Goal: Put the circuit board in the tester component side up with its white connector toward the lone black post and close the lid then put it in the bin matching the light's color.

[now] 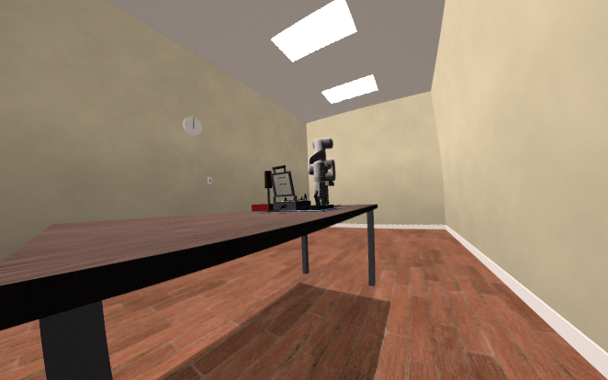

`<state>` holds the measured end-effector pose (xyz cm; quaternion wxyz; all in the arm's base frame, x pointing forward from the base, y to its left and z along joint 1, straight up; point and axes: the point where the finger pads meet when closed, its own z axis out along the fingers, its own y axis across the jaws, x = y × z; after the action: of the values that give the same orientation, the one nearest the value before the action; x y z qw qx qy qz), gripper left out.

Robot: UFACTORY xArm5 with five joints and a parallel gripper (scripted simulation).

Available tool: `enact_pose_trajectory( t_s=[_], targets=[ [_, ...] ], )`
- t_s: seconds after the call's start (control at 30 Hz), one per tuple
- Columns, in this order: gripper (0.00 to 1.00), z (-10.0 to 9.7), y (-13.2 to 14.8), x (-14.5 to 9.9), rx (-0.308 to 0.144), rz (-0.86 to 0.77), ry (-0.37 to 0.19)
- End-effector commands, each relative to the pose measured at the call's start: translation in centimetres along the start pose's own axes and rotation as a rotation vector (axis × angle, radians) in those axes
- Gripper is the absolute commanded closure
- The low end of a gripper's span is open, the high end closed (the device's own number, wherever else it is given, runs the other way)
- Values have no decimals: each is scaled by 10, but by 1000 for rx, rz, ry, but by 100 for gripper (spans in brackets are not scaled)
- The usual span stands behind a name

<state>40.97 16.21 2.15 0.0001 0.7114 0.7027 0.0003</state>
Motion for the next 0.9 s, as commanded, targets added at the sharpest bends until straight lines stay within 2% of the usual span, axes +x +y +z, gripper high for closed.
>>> enact_pose_trajectory(
  t_s=[0.0,0.87],
  targets=[
    [21,-4,2,1,-5,0,2],
    [21,-31,2,1,-5,0,2]
  ],
)
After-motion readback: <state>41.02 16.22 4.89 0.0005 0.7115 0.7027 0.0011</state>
